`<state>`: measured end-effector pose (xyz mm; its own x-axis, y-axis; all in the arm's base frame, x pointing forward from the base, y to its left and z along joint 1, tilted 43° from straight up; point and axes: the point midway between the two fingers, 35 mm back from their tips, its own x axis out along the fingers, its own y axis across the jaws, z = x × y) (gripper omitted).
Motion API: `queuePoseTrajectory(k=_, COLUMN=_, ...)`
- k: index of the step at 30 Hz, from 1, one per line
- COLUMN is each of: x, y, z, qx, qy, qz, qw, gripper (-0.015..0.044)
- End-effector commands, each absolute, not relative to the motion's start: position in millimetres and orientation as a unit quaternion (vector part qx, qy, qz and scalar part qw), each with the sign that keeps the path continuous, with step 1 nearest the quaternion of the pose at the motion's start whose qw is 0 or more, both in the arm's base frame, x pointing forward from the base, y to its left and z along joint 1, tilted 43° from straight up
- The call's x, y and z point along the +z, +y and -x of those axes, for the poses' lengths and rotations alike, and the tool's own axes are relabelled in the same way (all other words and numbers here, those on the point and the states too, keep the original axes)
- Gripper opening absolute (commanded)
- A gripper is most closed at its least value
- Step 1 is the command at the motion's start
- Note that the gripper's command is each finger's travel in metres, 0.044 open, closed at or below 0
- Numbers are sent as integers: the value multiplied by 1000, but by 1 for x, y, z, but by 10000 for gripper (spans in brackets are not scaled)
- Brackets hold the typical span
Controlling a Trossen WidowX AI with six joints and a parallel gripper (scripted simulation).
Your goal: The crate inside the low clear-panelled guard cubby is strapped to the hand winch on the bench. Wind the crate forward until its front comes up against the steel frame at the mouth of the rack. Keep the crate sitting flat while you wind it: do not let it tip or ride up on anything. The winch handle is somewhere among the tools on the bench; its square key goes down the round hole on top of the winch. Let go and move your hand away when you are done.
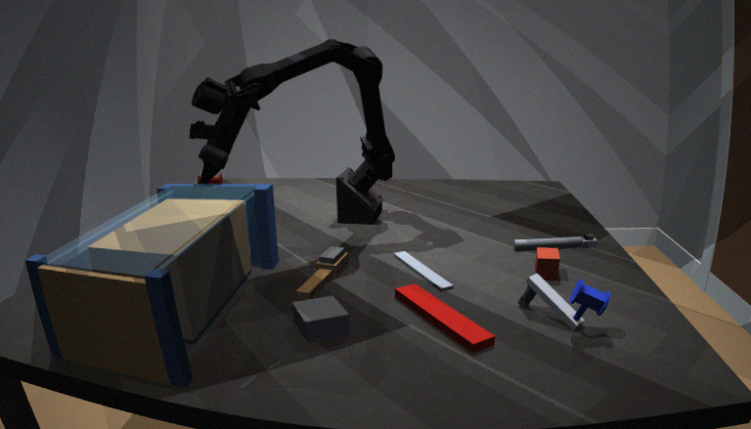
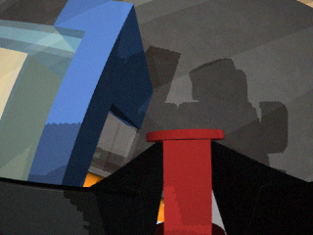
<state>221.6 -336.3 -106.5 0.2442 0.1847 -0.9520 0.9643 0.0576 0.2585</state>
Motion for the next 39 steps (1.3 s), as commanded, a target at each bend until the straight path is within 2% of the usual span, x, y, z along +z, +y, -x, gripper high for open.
queuePoseTrajectory(k=1, x=-104, y=-311, z=-232, qx=-342, qy=507, qz=-596, qw=521, gripper=0)
queuePoseTrajectory(k=39, x=-77, y=-280, z=-237, qx=-341, qy=507, qz=-597, qw=520, gripper=0)
